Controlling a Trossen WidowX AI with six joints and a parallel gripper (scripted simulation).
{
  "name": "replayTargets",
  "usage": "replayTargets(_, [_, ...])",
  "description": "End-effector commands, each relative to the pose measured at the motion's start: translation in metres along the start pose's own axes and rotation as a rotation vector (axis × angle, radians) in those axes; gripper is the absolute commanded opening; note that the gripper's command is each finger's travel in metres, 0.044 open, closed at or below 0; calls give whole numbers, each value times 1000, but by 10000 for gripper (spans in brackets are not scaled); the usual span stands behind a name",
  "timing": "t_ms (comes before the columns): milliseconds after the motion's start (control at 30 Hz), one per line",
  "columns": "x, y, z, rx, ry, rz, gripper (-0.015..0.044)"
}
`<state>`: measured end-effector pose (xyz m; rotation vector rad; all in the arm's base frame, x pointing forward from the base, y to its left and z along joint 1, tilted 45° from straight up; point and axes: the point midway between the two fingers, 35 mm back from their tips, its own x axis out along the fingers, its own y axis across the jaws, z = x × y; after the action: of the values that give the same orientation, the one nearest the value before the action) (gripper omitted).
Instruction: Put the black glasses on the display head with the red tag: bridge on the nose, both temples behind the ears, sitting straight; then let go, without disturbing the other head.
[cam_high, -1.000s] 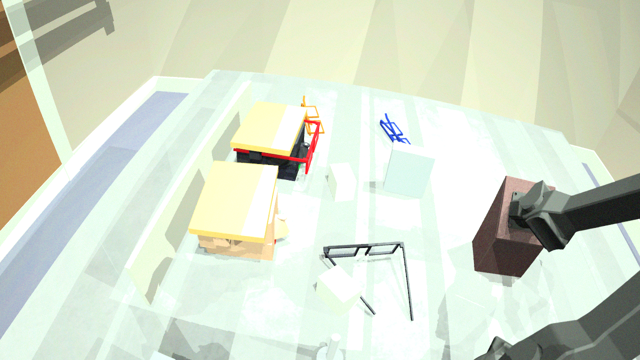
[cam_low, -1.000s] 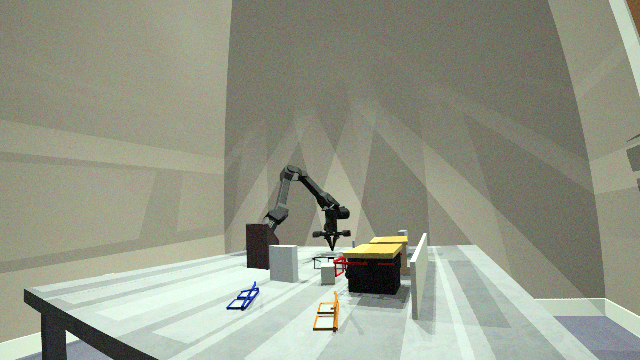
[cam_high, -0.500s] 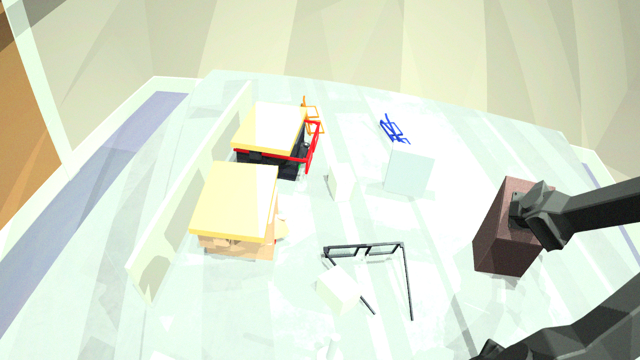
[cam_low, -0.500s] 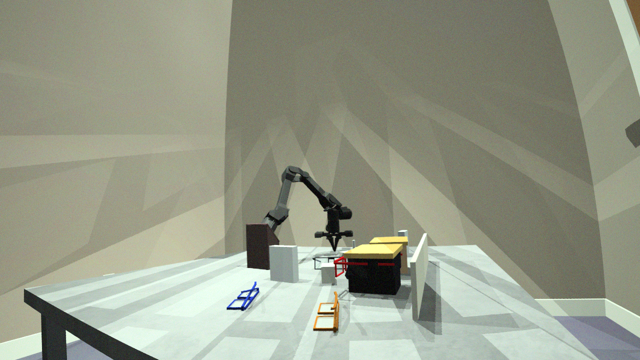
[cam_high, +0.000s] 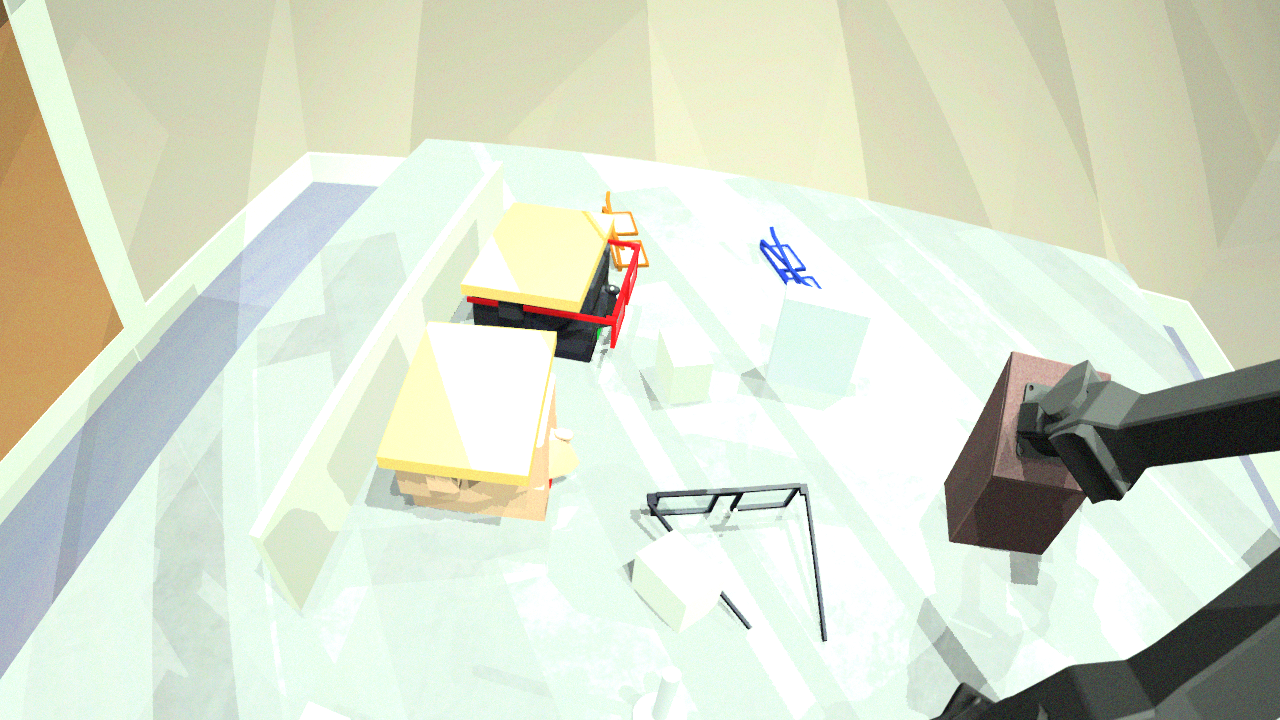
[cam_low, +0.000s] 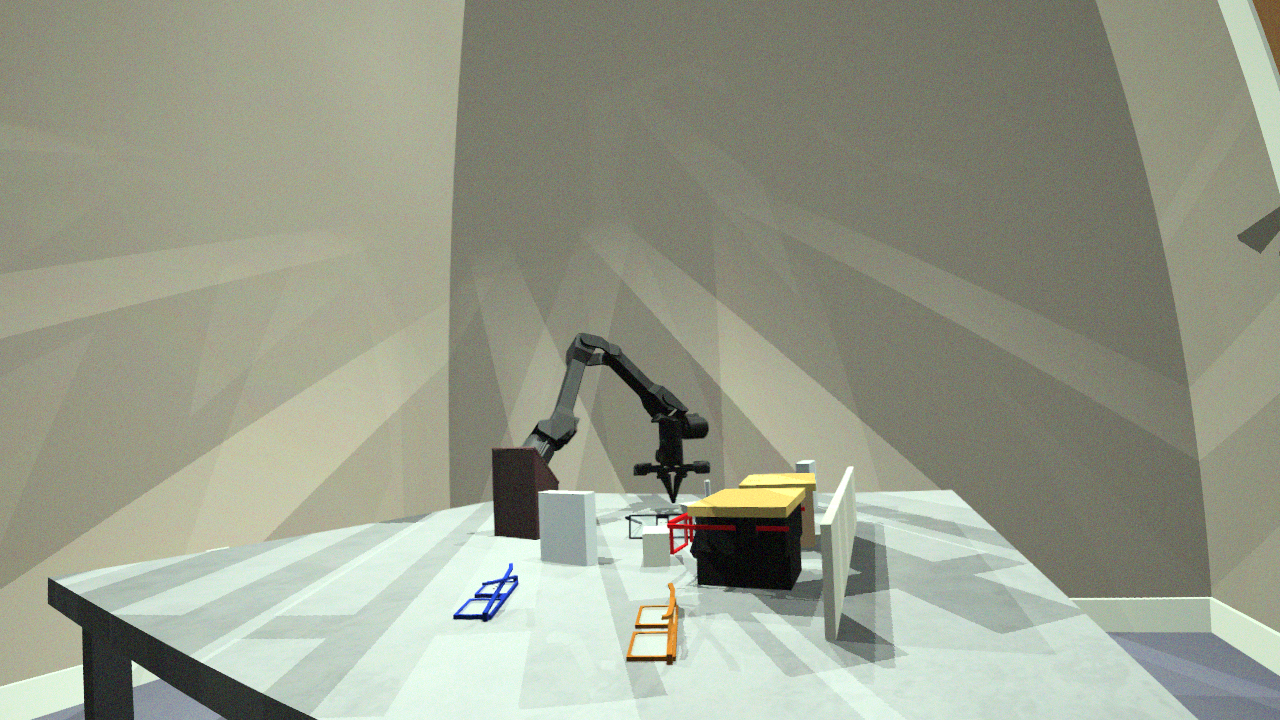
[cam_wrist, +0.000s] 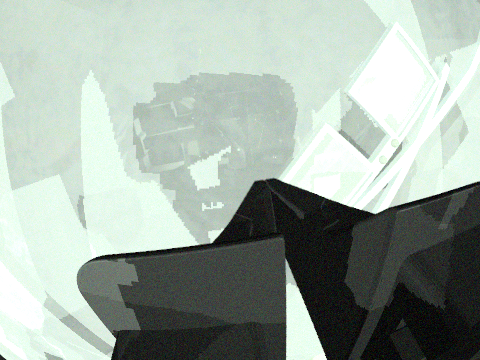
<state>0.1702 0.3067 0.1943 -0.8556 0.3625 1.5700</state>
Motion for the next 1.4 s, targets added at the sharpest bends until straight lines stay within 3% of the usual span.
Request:
replayTargets(0, [-1, -4, 2, -7, -6, -1, 0])
replayTargets(1200, [-1, -28, 1, -8, -6, -3, 0])
replayTargets(1367, [-25, -11, 3, -7, -6, -2, 0])
